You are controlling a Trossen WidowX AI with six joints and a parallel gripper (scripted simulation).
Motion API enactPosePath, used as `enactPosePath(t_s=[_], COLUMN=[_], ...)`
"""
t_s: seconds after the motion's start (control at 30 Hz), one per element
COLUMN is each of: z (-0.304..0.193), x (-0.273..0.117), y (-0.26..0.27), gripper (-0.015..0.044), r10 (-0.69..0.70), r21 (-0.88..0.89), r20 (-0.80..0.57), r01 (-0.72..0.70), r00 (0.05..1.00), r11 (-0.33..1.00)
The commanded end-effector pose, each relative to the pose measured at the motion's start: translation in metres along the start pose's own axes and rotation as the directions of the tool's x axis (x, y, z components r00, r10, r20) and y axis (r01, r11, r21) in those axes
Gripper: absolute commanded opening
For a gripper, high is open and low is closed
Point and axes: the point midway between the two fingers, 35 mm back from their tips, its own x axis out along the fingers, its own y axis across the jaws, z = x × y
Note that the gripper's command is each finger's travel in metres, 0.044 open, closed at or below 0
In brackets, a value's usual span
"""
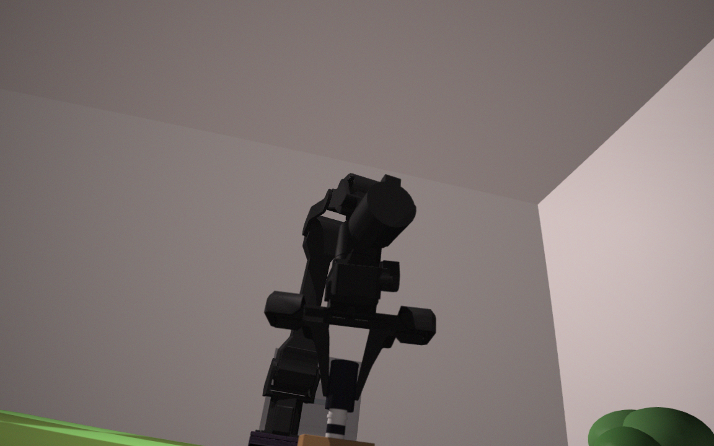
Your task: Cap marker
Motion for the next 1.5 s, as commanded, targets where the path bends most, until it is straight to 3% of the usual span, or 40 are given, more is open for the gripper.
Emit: enactPosePath(t_s=[0.0,0.3,0.87,0.97,1.13,1.27,1.47], z=[-0.001,-0.001,-0.001,0.0,0.0,-0.001,-0.003], x=[0.006,0.007,0.007,-0.003,-0.066,-0.068,-0.059], y=[-0.001,-0.001,-0.001,0.0,0.0,0.0,0.001], gripper=[0.0,0.0,0.044,0.044,0.044,0.044,0.0282], r10=[-0.004,-0.004,-0.002,-0.002,-0.002,-0.002,-0.004], r21=[0.006,0.006,0.0,0.0,0.0,0.0,-0.164], r20=[0.0,0.0,-0.001,-0.001,-0.001,-0.001,0.0], r01=[0.004,0.004,0.002,0.002,0.002,0.002,0.004], r00=[1.0,1.0,1.0,1.0,1.0,1.0,1.0], r11=[1.0,1.0,1.0,1.0,1.0,1.0,0.986])
